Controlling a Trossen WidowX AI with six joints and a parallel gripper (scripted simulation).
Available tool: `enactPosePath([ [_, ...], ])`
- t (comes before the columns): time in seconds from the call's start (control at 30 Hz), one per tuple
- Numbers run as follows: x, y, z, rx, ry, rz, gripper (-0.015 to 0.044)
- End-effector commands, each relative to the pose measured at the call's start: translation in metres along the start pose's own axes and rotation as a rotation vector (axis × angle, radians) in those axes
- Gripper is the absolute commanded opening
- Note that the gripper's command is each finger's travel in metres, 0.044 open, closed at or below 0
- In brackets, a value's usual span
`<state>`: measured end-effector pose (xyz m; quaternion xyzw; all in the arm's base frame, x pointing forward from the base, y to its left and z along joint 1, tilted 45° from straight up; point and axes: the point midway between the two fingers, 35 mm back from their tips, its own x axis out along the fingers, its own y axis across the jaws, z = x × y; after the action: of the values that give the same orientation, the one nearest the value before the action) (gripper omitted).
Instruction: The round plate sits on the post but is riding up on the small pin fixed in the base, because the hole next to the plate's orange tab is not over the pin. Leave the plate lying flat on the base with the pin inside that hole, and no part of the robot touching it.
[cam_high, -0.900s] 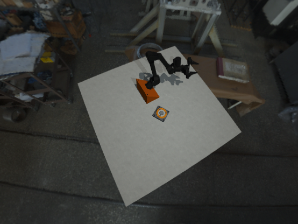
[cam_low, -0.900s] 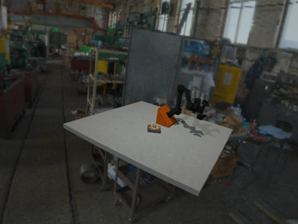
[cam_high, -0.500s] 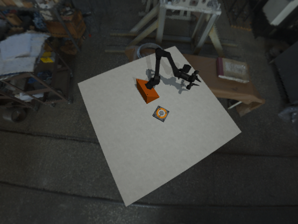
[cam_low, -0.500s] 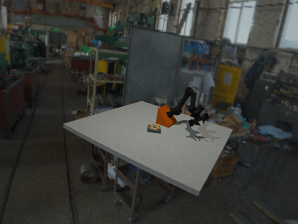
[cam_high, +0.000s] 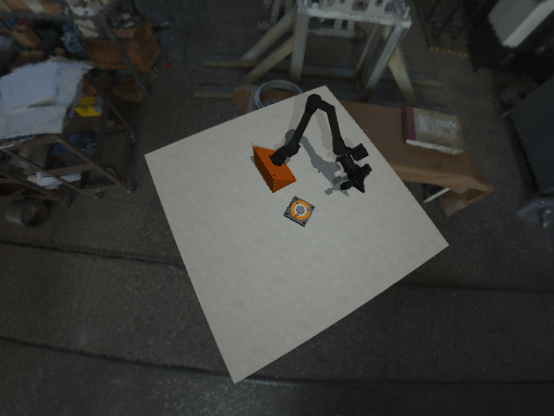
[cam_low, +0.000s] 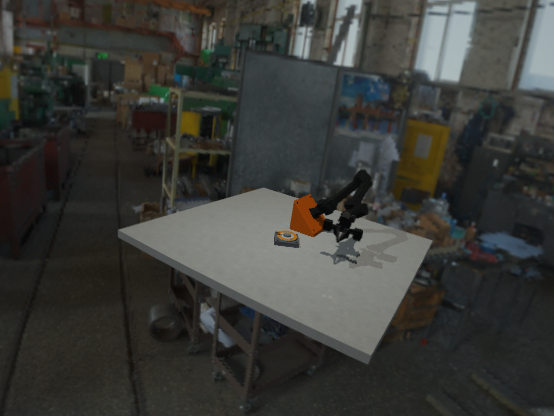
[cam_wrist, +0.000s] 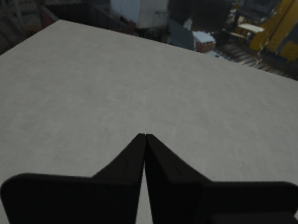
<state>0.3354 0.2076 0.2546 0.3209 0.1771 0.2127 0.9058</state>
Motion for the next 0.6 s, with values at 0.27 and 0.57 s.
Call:
enactPosePath([
  [0.27, 0.029, -0.184, -0.033, -0.211, 0.561, -0.384, 0.0],
  [0.57, -0.017, -0.284, -0.066, -0.061, 1.028, -0.295, 0.0],
])
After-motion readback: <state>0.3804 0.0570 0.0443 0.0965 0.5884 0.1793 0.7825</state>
